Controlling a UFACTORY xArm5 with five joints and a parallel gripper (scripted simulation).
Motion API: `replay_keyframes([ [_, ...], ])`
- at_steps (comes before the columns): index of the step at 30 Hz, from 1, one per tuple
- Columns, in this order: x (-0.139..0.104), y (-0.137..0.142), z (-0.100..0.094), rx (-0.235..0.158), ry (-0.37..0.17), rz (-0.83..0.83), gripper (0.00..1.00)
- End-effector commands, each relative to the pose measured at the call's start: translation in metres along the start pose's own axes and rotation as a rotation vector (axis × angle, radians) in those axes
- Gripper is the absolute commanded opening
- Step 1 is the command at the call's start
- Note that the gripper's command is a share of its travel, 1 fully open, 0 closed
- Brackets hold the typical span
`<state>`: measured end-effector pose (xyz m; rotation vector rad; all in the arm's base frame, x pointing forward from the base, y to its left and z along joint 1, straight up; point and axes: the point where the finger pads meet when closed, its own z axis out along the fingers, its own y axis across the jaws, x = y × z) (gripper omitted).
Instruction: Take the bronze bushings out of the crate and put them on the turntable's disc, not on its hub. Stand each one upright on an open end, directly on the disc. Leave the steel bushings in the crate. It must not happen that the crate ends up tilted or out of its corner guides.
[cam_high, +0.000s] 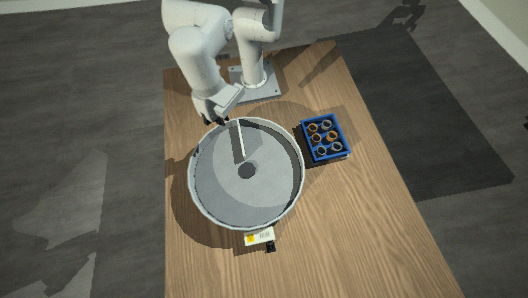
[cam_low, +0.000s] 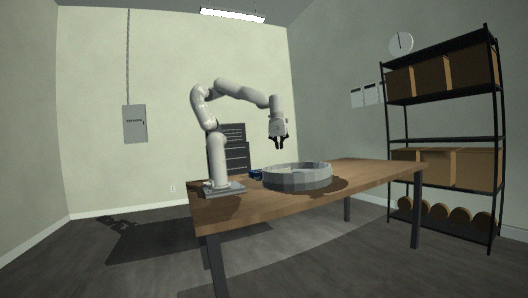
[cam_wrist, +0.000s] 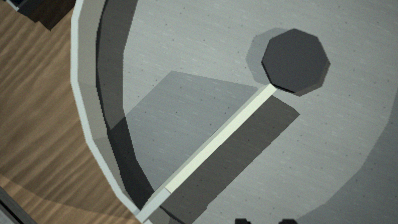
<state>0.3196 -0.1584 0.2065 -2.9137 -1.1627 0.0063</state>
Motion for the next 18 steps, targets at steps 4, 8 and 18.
replay_keyframes([
  [4, 0.0003, 0.0009, -0.0013, -0.003, 0.001, 0.0, 0.17],
  [8, 0.0003, 0.0009, -0.0013, -0.003, 0.001, 0.0, 0.17],
  [18, 0.0006, 0.0007, -0.0012, -0.003, 0.001, 0.0, 0.48],
])
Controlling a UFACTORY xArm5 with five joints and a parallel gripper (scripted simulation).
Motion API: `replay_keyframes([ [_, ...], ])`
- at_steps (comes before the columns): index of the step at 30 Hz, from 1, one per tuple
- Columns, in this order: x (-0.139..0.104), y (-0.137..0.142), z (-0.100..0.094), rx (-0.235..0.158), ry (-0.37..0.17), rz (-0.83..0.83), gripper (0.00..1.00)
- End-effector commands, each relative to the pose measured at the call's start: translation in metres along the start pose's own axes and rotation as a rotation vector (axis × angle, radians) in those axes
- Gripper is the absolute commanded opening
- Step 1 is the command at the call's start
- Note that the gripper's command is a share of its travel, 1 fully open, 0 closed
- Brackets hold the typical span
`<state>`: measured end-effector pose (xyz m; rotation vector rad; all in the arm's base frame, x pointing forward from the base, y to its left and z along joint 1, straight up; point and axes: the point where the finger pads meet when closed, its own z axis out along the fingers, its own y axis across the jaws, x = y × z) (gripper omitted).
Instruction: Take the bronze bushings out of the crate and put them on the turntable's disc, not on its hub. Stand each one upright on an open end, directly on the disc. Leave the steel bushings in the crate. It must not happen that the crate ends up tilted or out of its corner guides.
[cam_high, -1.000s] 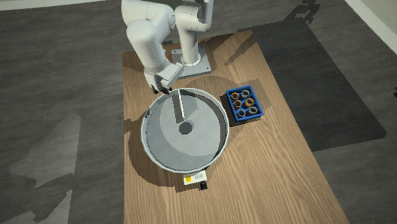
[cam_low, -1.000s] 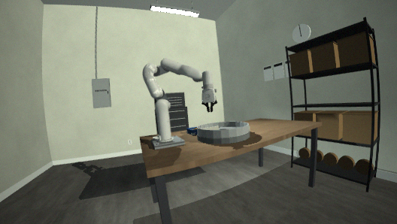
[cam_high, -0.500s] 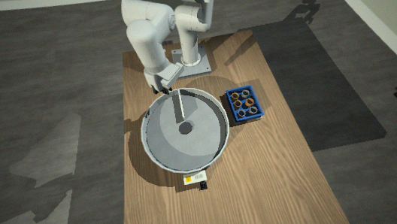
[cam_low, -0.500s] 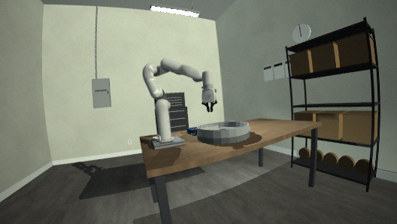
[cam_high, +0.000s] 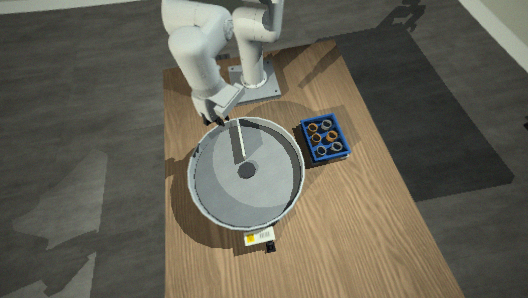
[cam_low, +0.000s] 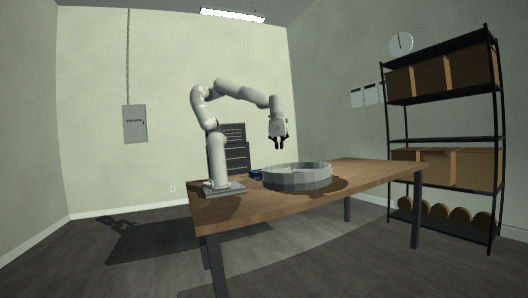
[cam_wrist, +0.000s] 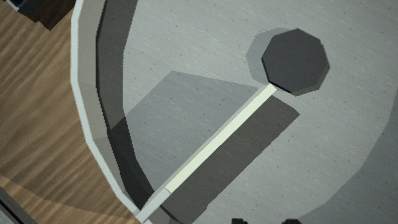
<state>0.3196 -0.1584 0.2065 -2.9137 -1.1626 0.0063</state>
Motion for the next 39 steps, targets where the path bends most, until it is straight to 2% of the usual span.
replay_keyframes([
  [1, 0.002, 0.0, -0.001, -0.003, 0.001, 0.0, 0.48],
  [4, 0.025, -0.017, 0.007, -0.004, 0.001, 0.0, 0.48],
  [6, 0.025, -0.017, 0.007, -0.004, 0.001, 0.0, 0.48],
  [9, 0.076, -0.054, 0.023, -0.004, 0.001, 0.0, 0.48],
  [21, 0.192, -0.146, 0.061, -0.005, 0.001, 0.0, 0.48],
  [23, 0.192, -0.146, 0.061, -0.005, 0.001, 0.0, 0.48],
  [24, 0.222, -0.169, 0.071, -0.005, 0.001, 0.0, 0.48],
  [27, 0.246, -0.184, 0.078, -0.005, 0.001, 0.0, 0.48],
  [30, 0.281, -0.203, 0.089, -0.005, 0.001, 0.0, 0.48],
  [39, 0.297, -0.207, 0.09, -0.005, 0.001, 0.0, 0.48],
])
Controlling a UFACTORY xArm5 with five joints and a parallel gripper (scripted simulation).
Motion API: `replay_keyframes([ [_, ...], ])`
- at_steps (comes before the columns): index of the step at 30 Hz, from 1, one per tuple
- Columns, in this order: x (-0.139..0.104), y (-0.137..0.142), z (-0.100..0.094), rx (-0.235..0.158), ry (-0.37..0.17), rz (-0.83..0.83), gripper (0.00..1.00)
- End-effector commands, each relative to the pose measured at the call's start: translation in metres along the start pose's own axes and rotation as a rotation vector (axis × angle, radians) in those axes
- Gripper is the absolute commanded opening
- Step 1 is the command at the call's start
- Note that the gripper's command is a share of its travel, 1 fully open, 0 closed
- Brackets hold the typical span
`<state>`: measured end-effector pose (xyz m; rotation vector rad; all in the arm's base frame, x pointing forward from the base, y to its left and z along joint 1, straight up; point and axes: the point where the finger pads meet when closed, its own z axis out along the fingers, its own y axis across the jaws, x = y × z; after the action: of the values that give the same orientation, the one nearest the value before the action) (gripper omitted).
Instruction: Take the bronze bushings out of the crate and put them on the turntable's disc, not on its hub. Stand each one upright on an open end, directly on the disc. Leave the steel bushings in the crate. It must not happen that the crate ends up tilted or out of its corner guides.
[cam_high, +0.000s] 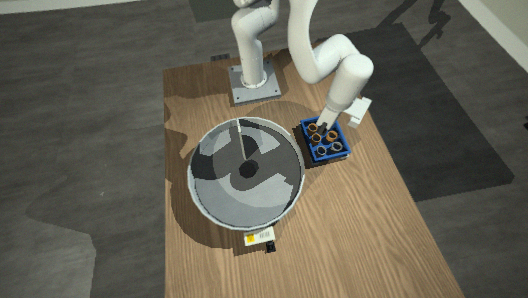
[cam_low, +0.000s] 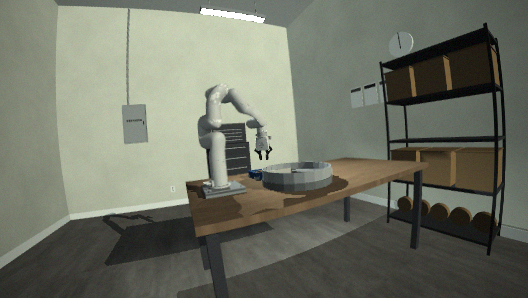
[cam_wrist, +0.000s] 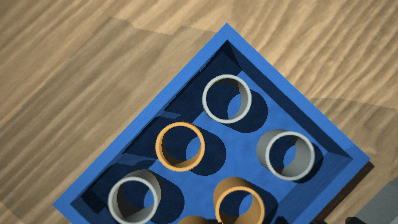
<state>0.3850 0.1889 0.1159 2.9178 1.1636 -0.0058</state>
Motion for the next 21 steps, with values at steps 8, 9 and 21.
replay_keyframes([
  [8, 0.022, -0.003, -0.001, -0.001, 0.002, 0.0, 0.48],
  [9, 0.022, -0.003, -0.001, -0.001, 0.002, 0.0, 0.48],
  [21, 0.022, -0.003, -0.001, -0.001, 0.002, 0.0, 0.48],
])
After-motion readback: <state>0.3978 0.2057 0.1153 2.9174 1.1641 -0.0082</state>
